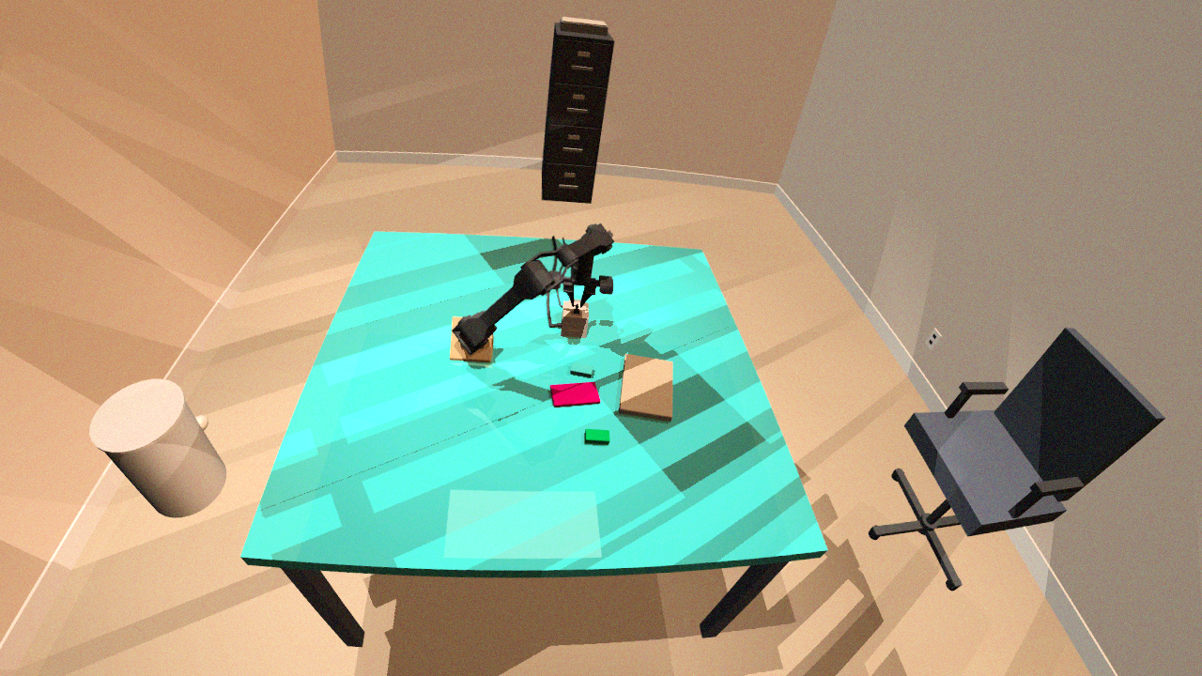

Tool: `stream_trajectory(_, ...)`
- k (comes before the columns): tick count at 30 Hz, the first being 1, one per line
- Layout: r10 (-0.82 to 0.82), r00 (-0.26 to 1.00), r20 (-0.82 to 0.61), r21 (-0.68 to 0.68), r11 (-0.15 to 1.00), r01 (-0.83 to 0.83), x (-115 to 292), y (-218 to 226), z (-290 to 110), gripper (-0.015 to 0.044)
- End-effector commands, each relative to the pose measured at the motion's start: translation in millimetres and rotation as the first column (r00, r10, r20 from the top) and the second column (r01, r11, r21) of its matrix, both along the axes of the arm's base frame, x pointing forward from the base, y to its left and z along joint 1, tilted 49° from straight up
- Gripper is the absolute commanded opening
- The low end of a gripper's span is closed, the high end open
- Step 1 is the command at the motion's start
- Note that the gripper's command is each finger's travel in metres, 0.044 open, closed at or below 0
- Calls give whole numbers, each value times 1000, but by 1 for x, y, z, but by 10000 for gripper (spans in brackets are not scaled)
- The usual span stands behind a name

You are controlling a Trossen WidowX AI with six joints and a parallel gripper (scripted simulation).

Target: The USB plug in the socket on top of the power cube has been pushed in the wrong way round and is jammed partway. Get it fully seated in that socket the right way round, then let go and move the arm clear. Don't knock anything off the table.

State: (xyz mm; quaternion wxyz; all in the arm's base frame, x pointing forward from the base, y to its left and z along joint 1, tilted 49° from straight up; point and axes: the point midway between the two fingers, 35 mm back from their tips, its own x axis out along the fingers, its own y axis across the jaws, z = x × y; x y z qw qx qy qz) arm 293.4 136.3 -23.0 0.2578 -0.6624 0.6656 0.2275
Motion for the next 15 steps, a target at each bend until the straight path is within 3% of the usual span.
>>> stream_trajectory(1,1,1000,0,0,1000,-1,0,0,0,95)
stream_trajectory(15,0,1000,0,0,1000,0,0,8,7,95)
